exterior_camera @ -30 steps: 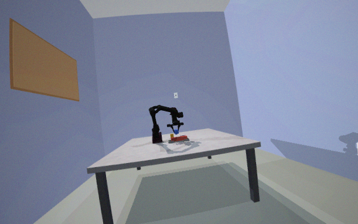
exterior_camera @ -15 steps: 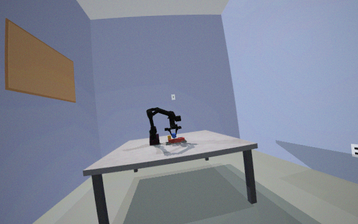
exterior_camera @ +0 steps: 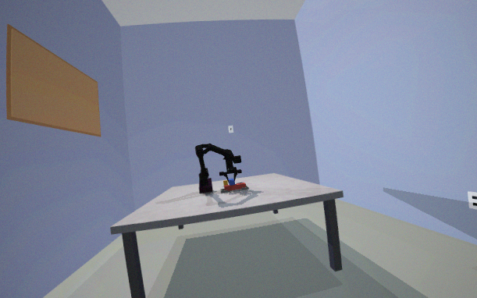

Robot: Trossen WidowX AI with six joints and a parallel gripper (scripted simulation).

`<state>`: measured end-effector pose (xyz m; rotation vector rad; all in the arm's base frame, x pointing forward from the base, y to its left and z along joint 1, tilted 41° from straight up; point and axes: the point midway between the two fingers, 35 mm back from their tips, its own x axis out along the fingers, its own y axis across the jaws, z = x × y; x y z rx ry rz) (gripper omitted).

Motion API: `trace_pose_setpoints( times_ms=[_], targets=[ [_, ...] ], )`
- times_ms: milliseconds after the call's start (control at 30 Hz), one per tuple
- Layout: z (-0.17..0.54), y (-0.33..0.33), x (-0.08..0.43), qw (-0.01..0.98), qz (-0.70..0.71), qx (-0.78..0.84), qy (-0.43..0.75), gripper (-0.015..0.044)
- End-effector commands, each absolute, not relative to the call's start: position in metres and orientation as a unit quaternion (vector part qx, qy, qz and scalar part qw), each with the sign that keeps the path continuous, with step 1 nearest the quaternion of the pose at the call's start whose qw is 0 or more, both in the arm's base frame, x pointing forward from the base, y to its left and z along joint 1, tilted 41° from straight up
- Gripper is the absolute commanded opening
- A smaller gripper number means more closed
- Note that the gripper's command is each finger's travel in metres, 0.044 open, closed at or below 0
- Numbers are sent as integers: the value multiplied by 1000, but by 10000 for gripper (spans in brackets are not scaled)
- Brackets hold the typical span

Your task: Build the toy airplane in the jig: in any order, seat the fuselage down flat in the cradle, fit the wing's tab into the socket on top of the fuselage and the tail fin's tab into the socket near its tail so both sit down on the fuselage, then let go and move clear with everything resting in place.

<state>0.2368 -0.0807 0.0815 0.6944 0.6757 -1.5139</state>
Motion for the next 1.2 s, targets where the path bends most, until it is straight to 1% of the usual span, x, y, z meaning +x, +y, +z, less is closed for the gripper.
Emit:
trace_pose_setpoints(
  times_ms=[0, 33, 200, 700, 1033, 1167],
  targets=[
    [82, -81, 237, 623, -659, 303, 294, 189],
    [82, -81, 237, 623, -659, 303, 294, 183],
    [82, -81, 237, 623, -659, 303, 294, 51],
    [82, -81, 237, 623, -659, 303, 294, 440],
    [83, -79, 238, 623, -659, 303, 294, 440],
    [119, -47, 243, 623, -657, 303, 297, 440]
  ],
)
